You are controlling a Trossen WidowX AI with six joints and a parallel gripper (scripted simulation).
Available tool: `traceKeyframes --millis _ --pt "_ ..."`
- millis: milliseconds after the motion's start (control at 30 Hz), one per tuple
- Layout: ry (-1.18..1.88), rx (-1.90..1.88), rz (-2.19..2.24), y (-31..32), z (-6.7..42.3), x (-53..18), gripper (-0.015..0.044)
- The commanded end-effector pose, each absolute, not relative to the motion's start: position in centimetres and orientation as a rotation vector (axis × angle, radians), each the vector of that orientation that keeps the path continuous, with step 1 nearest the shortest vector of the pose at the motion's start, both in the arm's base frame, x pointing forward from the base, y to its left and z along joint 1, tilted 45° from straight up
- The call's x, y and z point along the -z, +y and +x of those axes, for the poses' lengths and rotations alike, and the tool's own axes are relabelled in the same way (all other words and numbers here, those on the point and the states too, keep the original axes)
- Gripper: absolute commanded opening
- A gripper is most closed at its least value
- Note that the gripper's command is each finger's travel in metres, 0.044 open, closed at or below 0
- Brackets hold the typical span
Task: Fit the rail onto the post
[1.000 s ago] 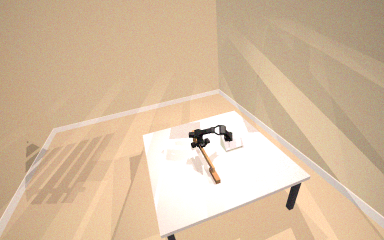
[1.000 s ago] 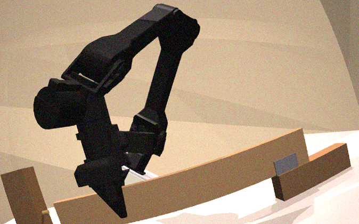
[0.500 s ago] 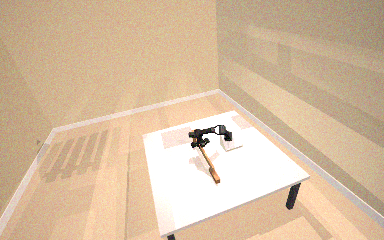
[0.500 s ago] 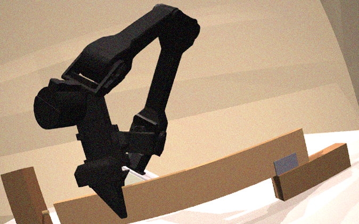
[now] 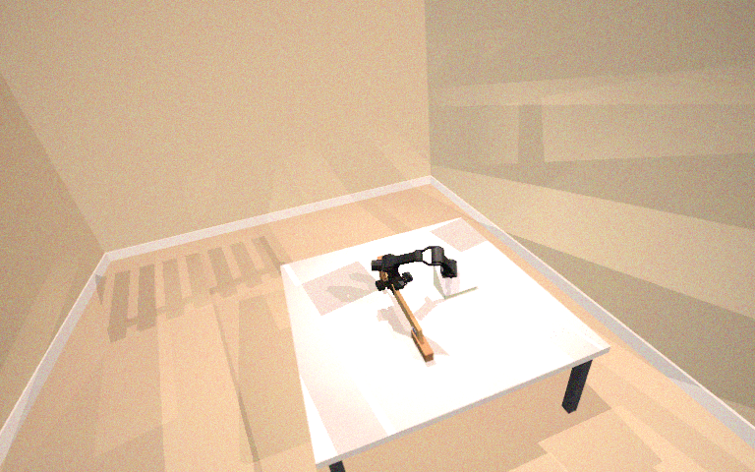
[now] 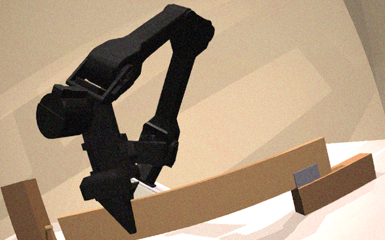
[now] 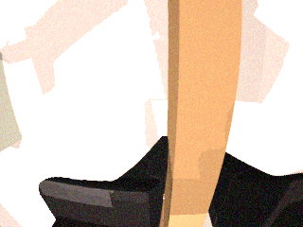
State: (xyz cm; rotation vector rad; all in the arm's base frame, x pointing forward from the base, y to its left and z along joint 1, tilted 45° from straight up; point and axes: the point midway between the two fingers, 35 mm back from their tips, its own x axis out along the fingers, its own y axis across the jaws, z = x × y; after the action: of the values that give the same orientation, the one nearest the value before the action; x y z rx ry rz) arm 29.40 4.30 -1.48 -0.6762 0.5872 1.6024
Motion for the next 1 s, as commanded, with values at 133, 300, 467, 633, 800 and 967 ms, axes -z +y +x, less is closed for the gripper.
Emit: traceKeyframes --millis 133,300,467,633,800,967 --pt "0.583 -1.594 -0.684 4.05 29.58 1.12 0.0000" --pt "0.583 -1.594 -0.684 4.07 29.61 1.13 0.0000" --pt "0.583 -1.594 -0.684 4.12 29.63 1.18 0.0000" --pt "0.583 -1.594 -0.684 4.17 29.65 1.23 0.0000" --pt "0.583 -1.594 -0.684 4.21 29.66 1.27 0.0000" --pt "0.583 -1.594 -0.684 4.23 29.66 1.29 0.0000"
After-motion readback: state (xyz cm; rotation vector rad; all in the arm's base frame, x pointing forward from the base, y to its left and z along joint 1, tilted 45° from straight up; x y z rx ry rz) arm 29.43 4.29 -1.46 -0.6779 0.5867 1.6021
